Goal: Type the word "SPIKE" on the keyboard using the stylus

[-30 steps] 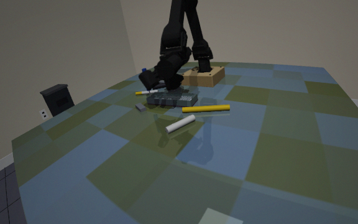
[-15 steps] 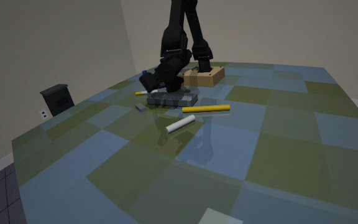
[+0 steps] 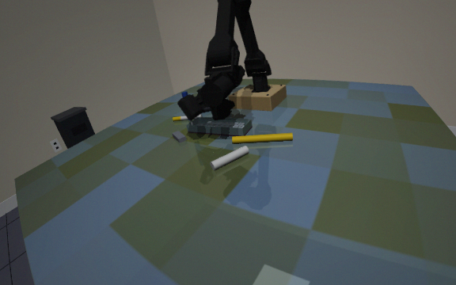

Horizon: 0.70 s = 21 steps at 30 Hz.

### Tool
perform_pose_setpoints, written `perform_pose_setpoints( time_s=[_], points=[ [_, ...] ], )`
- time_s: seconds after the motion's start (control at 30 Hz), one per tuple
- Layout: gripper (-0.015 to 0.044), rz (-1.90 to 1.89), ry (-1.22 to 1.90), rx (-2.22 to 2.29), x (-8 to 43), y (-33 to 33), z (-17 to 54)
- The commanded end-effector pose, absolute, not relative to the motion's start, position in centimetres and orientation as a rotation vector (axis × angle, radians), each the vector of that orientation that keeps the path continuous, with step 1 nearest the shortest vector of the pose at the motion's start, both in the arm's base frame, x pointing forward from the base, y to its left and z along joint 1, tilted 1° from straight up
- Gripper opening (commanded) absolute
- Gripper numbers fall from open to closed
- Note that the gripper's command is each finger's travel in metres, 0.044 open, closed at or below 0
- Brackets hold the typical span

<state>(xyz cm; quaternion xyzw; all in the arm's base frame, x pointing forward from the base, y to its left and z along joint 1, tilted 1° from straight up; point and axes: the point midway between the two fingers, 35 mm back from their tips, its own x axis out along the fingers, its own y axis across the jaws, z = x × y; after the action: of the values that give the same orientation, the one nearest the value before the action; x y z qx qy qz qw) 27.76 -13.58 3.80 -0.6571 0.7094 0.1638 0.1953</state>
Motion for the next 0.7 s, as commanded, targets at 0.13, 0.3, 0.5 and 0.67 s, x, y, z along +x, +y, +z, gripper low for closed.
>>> perform_pose_setpoints(
  time_s=[0.13, 0.3, 0.5, 0.67],
  points=[
    [0.0081, 0.462, 1.991, -1.847, 27.8, -13.6, 3.7],
    [0.0081, 0.462, 1.991, -1.847, 27.8, -13.6, 3.8],
    [0.0081, 0.462, 1.990, -1.847, 27.8, -13.6, 6.1],
    [0.0081, 0.462, 1.990, -1.847, 27.7, -13.6, 7.4]
  ],
)
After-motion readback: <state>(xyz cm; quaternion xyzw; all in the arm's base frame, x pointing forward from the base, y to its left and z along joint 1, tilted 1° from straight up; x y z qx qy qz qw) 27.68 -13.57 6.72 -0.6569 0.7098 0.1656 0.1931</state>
